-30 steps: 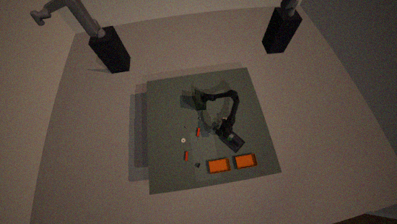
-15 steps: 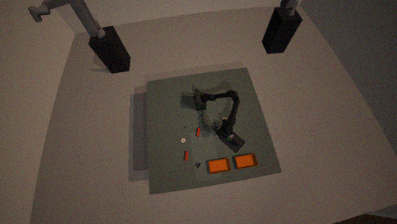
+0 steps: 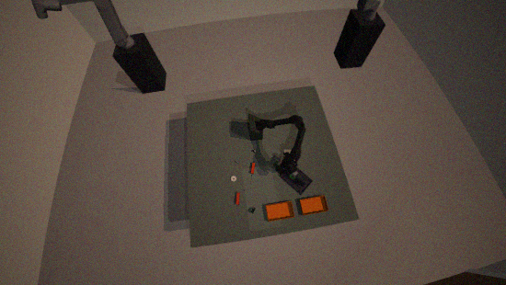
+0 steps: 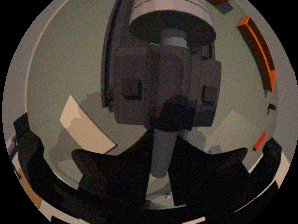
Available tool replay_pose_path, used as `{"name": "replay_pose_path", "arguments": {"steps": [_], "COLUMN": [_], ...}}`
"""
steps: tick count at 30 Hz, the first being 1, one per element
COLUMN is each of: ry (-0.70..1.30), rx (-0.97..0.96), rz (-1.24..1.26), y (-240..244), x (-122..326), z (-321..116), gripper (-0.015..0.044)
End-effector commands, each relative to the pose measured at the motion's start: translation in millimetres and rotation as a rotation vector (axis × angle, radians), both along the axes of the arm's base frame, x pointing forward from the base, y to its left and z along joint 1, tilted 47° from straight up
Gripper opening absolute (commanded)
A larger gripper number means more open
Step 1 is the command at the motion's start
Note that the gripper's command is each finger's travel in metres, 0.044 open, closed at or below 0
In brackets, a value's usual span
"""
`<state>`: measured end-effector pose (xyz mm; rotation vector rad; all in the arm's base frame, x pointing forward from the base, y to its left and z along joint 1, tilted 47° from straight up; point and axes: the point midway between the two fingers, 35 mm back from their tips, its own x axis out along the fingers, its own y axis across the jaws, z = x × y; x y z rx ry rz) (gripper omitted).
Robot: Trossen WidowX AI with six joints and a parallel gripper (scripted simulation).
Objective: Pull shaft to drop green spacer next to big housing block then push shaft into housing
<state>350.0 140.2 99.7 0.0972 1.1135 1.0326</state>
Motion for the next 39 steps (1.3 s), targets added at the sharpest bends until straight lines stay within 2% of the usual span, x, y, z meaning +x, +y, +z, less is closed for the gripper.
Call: {"name": "replay_pose_path", "arguments": {"steps": [1,37,39], "ry": [-0.003,-0.004,0.003], "rx": [0.006,0.006,0.0], "rz": [-0.003,-0.003,0.0], "y": [1.0,4.1,3.1], "x": [3.2,9.0,6.1], "z": [3.3,7.0,4.1], "gripper": [0.0,0.0,0.0052]}}
